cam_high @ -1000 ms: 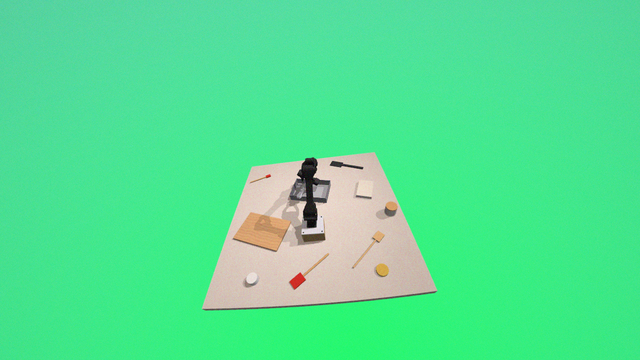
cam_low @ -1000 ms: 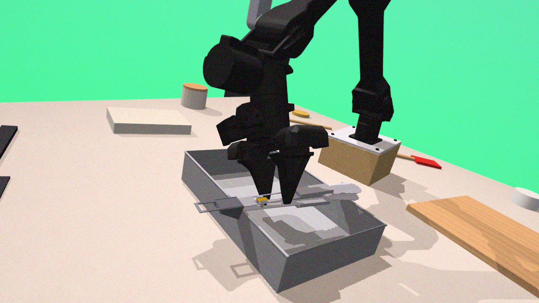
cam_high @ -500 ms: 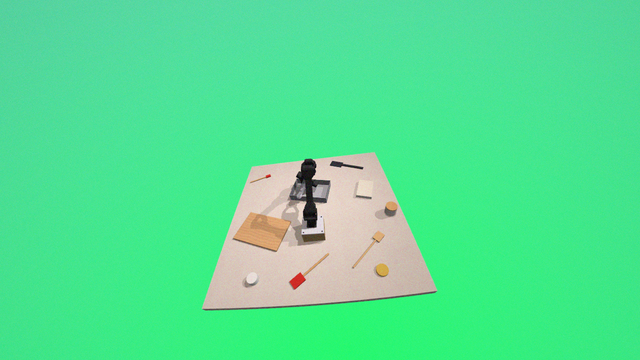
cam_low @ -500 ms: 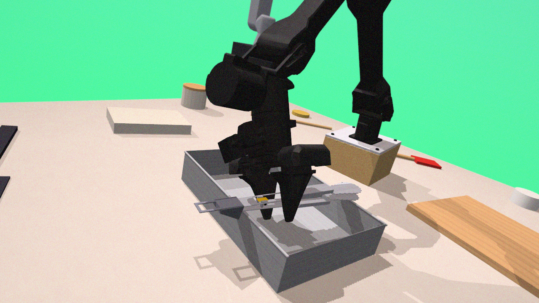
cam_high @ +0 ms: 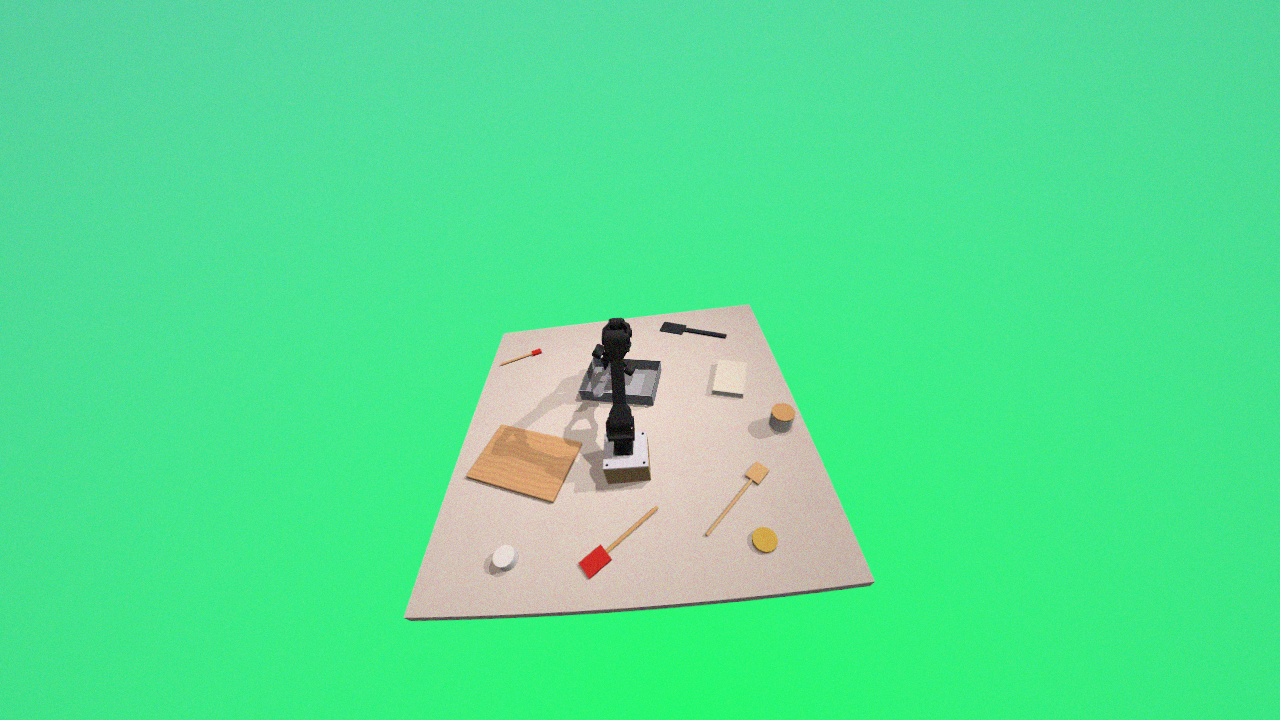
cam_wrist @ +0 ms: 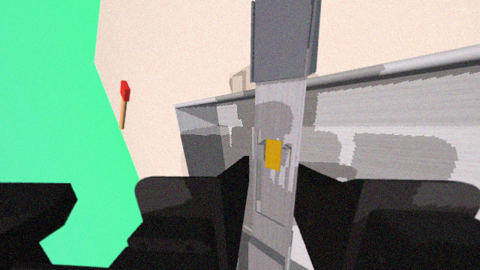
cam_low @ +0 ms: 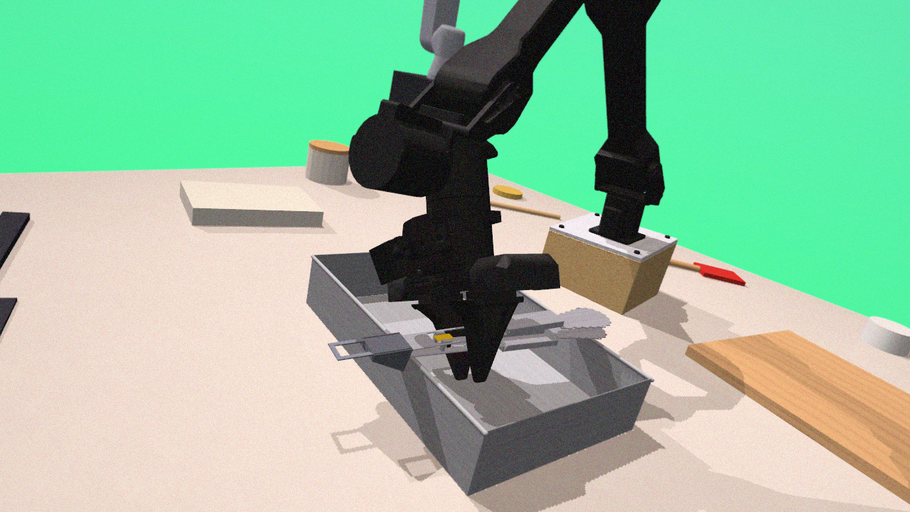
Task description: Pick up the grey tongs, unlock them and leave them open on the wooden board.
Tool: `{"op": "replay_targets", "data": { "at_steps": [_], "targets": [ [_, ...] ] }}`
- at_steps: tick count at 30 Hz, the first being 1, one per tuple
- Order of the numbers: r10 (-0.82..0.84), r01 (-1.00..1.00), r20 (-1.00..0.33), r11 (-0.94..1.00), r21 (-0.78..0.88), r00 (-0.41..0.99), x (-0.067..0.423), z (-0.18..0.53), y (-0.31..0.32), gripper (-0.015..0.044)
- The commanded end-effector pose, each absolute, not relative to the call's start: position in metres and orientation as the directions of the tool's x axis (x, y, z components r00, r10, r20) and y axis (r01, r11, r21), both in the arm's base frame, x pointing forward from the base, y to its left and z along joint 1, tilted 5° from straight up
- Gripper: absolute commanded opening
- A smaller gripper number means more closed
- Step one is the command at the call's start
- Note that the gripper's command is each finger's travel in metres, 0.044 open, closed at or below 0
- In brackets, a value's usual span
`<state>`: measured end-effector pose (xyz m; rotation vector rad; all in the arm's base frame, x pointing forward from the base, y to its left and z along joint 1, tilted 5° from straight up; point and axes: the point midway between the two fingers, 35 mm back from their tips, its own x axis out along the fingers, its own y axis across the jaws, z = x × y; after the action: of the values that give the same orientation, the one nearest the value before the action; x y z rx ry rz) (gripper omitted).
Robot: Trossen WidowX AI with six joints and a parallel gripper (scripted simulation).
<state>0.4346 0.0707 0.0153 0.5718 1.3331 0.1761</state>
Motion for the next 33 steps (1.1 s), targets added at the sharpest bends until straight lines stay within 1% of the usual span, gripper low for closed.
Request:
{"op": "replay_targets", "data": {
  "at_steps": [1, 7, 14, 20, 33],
  "targets": [
    [0.438, 0.198, -0.865, 0.851, 0.487, 0.246, 0.435, 0.015, 0.071, 0.0076],
    [0.438, 0.198, -0.865, 0.851, 0.487, 0.246, 0.435, 0.015, 0.071, 0.0036],
    [0.438, 0.198, -0.865, 0.851, 0.487, 0.245, 0.435, 0.024, 0.071, -0.0148],
    [0.434, 0.205, -0.868, 0.852, 0.483, 0.243, 0.428, 0.089, 0.075, -0.0150],
    [0.433, 0.205, -0.868, 0.852, 0.483, 0.243, 0.427, 0.092, 0.075, -0.0150]
  ]
}}
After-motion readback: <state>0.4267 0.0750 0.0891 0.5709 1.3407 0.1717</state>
